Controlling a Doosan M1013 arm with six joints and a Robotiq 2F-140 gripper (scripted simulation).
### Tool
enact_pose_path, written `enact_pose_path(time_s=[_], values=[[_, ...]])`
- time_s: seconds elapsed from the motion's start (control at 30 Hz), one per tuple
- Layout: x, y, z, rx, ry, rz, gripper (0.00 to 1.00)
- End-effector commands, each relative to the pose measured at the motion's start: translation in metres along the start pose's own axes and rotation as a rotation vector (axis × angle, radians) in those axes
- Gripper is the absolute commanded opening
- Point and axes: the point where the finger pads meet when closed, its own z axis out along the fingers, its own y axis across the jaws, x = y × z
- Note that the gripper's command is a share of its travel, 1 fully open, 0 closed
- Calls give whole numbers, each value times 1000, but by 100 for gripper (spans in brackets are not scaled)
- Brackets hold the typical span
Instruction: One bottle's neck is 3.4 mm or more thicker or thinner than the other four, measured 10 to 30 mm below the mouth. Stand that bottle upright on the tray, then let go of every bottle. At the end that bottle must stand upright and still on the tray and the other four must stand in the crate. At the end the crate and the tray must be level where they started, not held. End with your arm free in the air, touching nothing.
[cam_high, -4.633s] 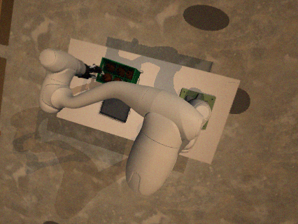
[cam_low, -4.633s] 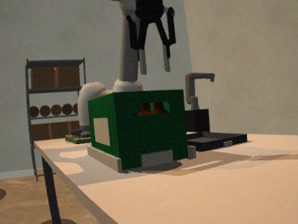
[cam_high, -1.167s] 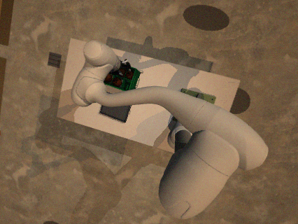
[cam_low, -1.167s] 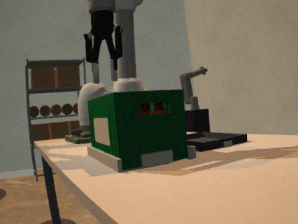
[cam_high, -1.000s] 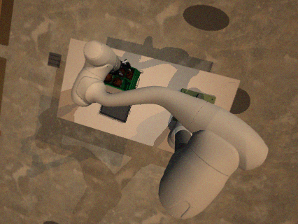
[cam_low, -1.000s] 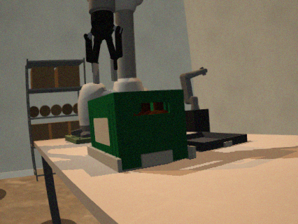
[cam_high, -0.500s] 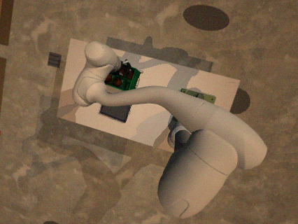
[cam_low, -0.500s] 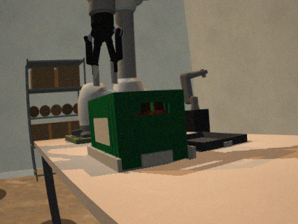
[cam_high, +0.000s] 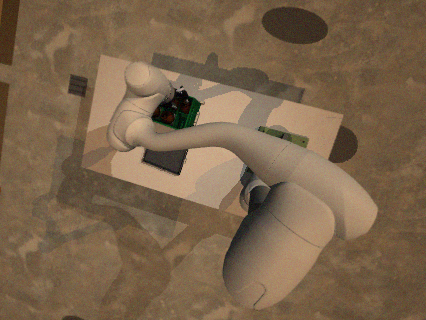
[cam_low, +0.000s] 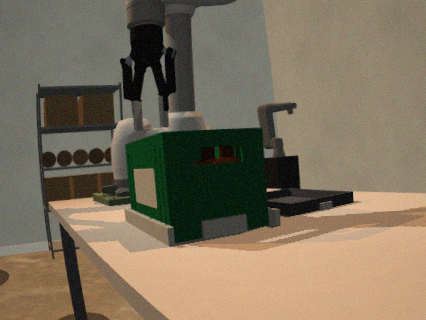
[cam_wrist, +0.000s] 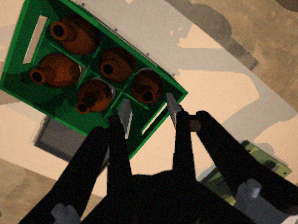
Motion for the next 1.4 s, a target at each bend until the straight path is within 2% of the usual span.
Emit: enact_pose_path(time_s=[0.0, 0.4, 1.37], values=[[0, 0, 4, 0, 0, 0, 38], [0, 0, 16, 0, 0, 0, 38], [0, 0, 19, 0, 0, 0, 38]])
